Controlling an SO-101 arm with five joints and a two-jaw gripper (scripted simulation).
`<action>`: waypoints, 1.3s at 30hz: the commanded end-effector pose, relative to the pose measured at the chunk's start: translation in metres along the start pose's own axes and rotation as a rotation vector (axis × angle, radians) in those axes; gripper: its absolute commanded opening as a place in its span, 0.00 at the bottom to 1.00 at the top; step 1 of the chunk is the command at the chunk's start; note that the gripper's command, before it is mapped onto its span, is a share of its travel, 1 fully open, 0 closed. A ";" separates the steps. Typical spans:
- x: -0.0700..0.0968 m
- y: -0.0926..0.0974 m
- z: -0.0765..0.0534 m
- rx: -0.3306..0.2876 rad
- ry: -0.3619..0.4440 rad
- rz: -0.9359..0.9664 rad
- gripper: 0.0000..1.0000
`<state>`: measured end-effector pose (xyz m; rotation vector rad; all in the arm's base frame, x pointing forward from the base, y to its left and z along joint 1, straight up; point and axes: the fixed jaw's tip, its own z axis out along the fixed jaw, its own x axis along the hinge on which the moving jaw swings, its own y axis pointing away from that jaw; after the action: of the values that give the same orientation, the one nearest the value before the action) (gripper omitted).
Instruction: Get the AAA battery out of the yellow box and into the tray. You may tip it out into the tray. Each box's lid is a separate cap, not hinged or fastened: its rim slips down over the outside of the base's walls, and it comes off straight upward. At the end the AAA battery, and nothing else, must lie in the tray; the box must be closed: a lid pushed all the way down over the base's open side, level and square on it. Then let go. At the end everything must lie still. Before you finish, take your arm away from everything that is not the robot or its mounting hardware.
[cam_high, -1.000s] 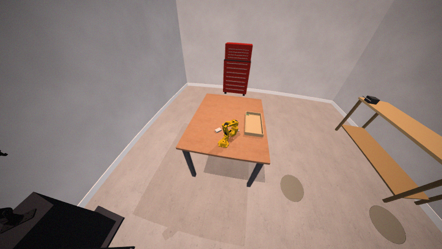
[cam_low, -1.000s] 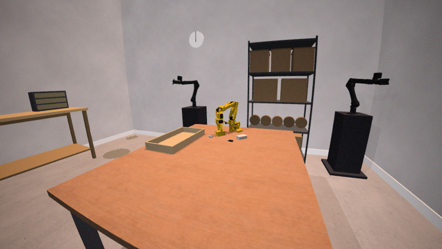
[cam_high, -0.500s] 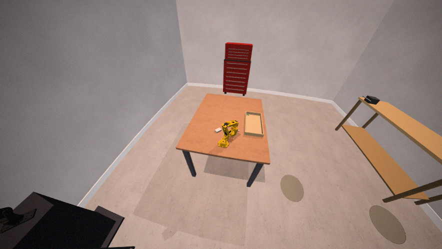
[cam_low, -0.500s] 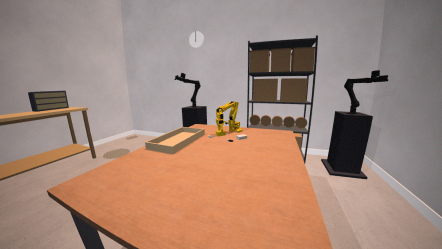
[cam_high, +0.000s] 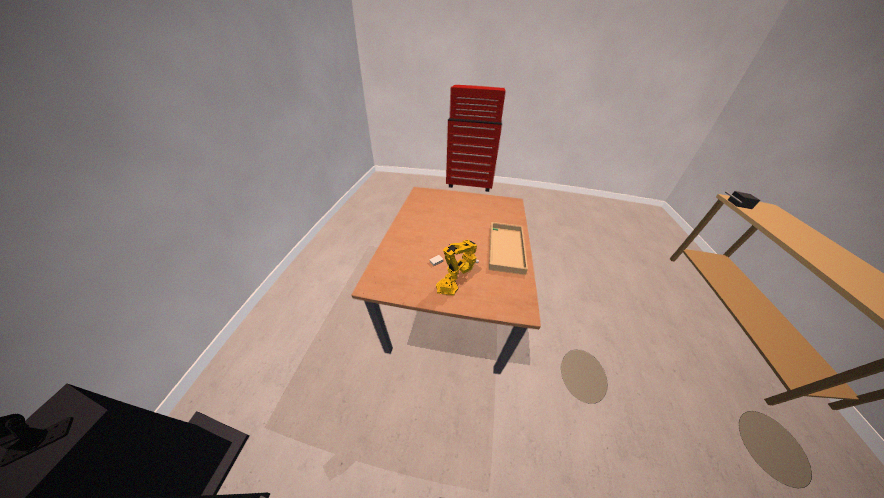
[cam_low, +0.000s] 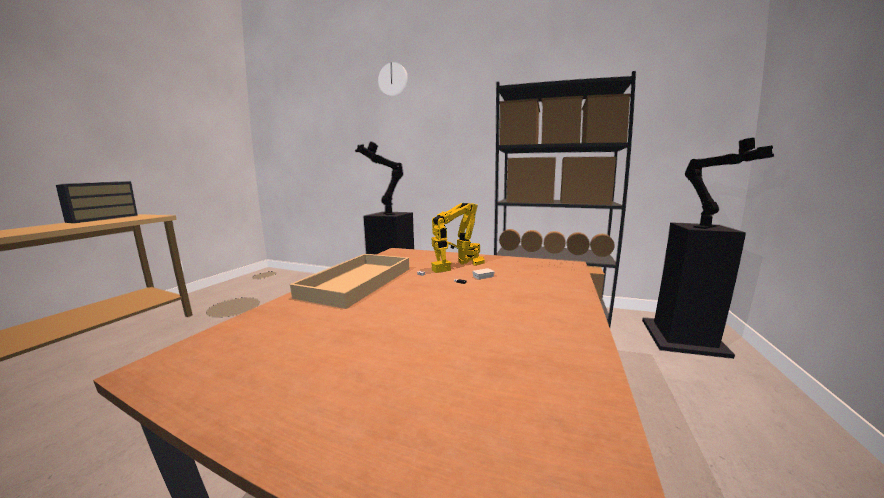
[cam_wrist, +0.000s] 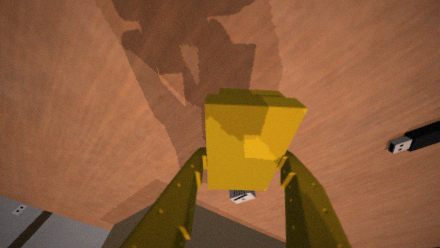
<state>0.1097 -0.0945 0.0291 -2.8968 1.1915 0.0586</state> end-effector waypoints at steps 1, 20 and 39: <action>0.004 0.001 -0.004 0.006 0.038 -0.002 0.23; 0.006 -0.002 -0.004 0.006 0.038 -0.002 0.23; 0.006 -0.003 -0.004 0.006 0.038 -0.002 0.23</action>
<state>0.1102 -0.0943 0.0291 -2.8991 1.1874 0.0563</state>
